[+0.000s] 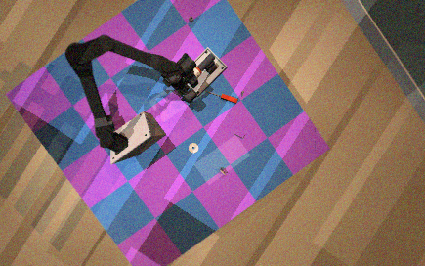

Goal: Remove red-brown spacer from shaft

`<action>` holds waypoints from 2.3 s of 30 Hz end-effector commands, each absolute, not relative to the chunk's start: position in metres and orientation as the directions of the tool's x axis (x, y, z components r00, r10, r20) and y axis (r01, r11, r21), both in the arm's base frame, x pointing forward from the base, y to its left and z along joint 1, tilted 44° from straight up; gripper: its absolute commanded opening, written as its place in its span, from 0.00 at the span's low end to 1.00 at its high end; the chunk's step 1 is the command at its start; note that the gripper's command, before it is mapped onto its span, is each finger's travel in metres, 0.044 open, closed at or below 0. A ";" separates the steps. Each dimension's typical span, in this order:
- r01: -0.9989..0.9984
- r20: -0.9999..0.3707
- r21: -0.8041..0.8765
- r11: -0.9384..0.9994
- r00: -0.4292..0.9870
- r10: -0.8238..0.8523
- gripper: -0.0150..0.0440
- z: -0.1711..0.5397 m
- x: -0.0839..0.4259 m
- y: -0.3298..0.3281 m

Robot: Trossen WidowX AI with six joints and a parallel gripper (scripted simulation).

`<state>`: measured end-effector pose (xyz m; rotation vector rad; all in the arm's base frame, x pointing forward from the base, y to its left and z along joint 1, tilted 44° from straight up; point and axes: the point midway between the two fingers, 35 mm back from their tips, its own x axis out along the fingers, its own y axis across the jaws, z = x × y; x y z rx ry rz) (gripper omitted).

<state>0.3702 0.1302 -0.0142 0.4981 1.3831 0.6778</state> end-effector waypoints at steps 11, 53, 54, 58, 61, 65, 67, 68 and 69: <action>-0.144 -0.716 0.685 0.715 0.050 0.696 0.25 -0.014 0.368 0.131; -0.143 -0.716 0.685 0.715 0.050 0.696 0.25 -0.015 0.364 0.130; -0.143 -0.716 0.685 0.715 0.050 0.696 0.25 -0.015 0.364 0.130; -0.143 -0.716 0.685 0.715 0.050 0.696 0.25 -0.015 0.364 0.130; -0.143 -0.716 0.685 0.715 0.050 0.696 0.25 -0.015 0.364 0.130; -0.143 -0.716 0.685 0.715 0.050 0.696 0.25 -0.015 0.363 0.130; -0.143 -0.716 0.685 0.715 0.050 0.696 0.25 -0.015 0.363 0.130; -0.143 -0.716 0.685 0.715 0.050 0.696 0.25 -0.015 0.363 0.130; -0.143 -0.716 0.685 0.715 0.050 0.696 0.25 -0.015 0.363 0.130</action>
